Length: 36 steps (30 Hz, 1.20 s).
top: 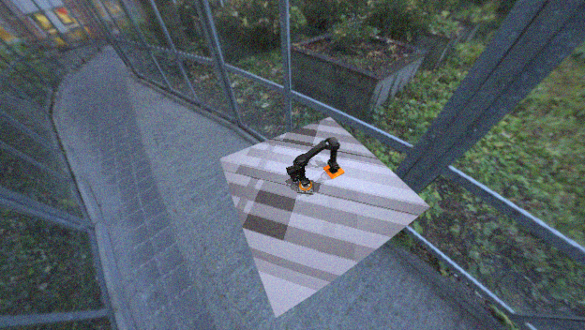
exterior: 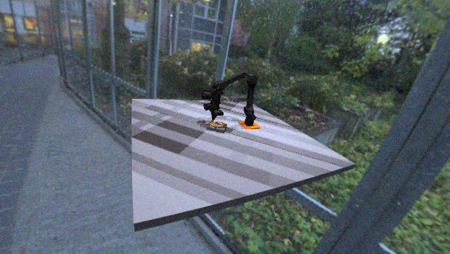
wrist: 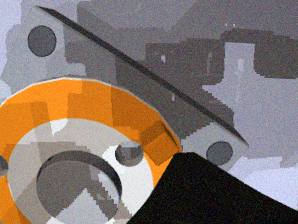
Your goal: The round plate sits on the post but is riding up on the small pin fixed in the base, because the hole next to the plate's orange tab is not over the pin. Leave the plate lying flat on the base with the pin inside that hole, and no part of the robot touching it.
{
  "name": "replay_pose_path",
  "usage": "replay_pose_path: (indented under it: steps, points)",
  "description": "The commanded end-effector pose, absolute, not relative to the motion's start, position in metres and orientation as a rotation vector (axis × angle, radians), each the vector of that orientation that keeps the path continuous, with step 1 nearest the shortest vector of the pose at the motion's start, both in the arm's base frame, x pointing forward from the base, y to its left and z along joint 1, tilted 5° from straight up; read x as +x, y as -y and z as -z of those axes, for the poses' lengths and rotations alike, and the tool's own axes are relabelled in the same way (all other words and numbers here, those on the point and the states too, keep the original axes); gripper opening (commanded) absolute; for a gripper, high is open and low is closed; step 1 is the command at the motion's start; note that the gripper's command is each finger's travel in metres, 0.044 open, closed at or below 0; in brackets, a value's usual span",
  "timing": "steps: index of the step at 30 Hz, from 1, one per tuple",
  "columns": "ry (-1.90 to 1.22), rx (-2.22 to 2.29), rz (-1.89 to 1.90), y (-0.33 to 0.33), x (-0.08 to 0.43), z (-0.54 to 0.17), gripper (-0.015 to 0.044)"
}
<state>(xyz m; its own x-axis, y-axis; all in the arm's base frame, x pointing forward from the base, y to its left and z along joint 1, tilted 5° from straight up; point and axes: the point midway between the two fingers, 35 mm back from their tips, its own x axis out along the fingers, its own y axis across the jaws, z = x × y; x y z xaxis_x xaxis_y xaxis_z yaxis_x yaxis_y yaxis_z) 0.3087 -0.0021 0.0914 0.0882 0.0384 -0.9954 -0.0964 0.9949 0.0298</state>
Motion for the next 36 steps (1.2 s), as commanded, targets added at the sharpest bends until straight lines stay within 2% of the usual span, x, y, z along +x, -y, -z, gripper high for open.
replay_pose_path:
  steps: [1,36]
  points:
    - [-1.472,-0.046,-0.106,-0.003,0.316,-0.092,0.0]
    - [-1.471,-0.044,-0.108,-0.027,0.335,-0.098,0.0]
